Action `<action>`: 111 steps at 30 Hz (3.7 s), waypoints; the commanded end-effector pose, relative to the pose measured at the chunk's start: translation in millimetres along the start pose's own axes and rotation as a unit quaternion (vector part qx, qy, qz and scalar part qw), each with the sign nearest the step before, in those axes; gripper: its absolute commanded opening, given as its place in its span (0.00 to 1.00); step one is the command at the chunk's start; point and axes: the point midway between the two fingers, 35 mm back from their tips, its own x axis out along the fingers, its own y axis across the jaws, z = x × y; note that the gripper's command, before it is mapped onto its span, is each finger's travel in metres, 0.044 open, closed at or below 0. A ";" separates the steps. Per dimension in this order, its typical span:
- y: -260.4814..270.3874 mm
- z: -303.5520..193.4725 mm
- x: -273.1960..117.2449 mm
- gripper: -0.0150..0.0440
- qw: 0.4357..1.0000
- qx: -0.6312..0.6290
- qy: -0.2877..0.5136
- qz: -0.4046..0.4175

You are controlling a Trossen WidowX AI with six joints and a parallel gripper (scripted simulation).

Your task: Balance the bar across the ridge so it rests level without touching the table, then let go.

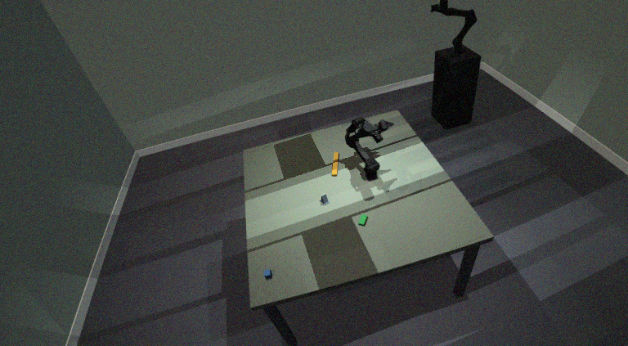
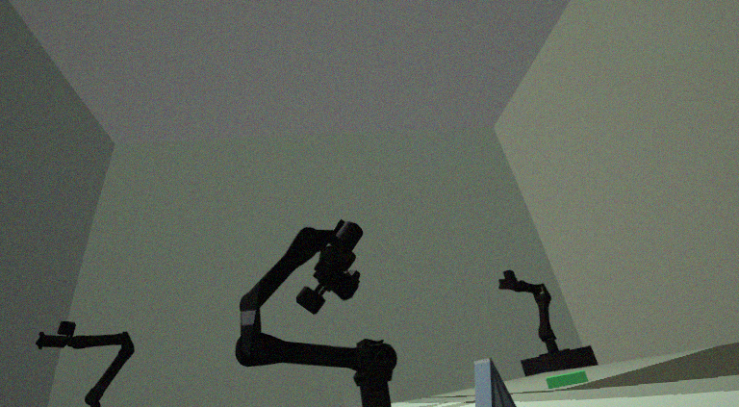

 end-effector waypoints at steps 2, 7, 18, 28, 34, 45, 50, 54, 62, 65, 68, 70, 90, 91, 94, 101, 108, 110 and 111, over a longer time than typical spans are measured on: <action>2.2 2.4 0.6 0.84 1.000 -0.005 -0.007 0.003; 17.8 19.9 3.7 0.79 0.997 -0.038 -0.056 0.022; 50.7 61.4 0.3 0.79 0.978 -0.108 -0.171 0.047; 76.4 96.8 -14.4 0.79 0.947 -0.165 -0.272 0.048; 88.9 116.8 -27.8 0.79 0.924 -0.188 -0.329 0.042; 105.5 150.9 -60.4 0.79 0.876 -0.222 -0.427 0.013; 110.3 164.8 -78.4 0.79 0.852 -0.236 -0.468 -0.008; 113.1 174.5 -93.9 0.79 0.831 -0.246 -0.498 -0.028; 114.9 190.8 -127.3 0.79 0.790 -0.257 -0.552 -0.073; 114.2 195.8 -140.5 0.79 0.775 -0.259 -0.570 -0.092; 112.7 200.2 -153.9 0.79 0.759 -0.260 -0.586 -0.111; 111.3 202.8 -162.9 0.79 0.750 -0.260 -0.596 -0.125; 77.2 210.7 -248.5 0.79 0.669 -0.212 -0.667 -0.248; 74.9 210.3 -252.6 0.79 0.666 -0.211 -0.669 -0.255; 67.4 208.9 -265.2 0.79 0.656 -0.205 -0.672 -0.278; 47.3 202.9 -292.8 0.79 0.635 -0.189 -0.672 -0.330; 23.9 193.6 -317.5 0.79 0.620 -0.171 -0.665 -0.380; 16.7 190.4 -324.0 0.79 0.617 -0.166 -0.662 -0.393; 13.0 188.7 -327.0 0.79 0.615 -0.162 -0.660 -0.399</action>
